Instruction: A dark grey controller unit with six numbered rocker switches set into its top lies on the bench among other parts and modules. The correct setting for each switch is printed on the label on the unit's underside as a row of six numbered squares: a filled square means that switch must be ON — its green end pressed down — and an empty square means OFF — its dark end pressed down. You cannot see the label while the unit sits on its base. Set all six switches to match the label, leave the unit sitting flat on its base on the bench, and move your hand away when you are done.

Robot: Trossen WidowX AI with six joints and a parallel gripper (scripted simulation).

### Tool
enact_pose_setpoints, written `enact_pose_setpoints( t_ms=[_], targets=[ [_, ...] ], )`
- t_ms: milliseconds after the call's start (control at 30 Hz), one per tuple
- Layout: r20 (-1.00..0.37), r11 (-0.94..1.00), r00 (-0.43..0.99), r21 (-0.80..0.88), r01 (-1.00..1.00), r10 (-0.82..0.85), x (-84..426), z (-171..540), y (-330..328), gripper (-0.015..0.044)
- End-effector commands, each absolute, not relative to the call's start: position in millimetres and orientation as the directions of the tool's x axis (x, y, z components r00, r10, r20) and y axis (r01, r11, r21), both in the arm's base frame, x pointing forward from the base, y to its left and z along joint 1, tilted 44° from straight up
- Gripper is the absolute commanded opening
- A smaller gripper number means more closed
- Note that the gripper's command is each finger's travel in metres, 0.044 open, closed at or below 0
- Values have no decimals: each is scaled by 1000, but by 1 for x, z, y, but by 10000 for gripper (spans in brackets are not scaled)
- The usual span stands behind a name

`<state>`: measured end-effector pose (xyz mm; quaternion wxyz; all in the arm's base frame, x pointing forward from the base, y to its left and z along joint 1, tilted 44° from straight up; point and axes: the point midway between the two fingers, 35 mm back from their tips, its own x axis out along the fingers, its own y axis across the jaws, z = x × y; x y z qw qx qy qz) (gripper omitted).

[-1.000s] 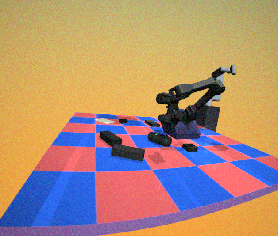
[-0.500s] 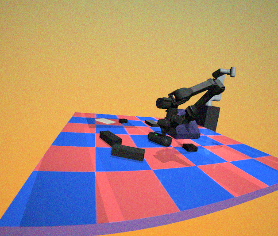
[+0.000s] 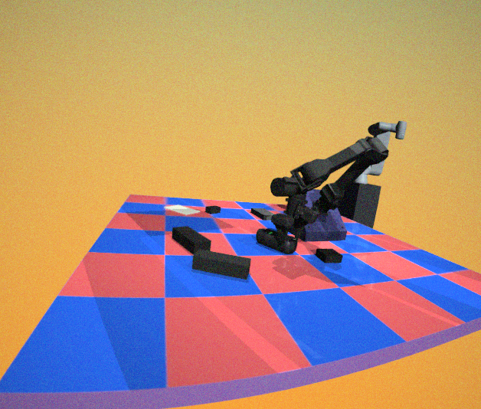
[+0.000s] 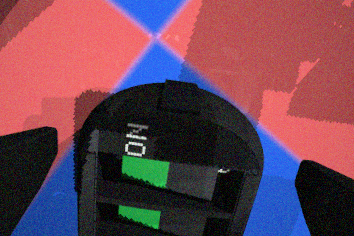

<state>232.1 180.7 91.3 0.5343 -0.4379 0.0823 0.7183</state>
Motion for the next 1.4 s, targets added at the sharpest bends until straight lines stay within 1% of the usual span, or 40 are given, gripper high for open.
enact_pose_setpoints(
  t_ms=[0, 67, 200, 667, 967, 1367],
  targets=[
    [-720, -412, -50, -338, -846, 692, 230, 85, 184, 440],
    [-720, -412, -50, -338, -846, 693, 230, 84, 184, 440],
    [-720, -412, -50, -338, -846, 693, 230, 84, 184, 335],
    [-720, -412, -50, -338, -846, 693, 230, 84, 184, 242],
    [-720, -412, -49, -339, -846, 693, 235, 85, 185, 5],
    [-720, -412, -49, -339, -846, 693, 246, 85, 187, 0]
  ],
)
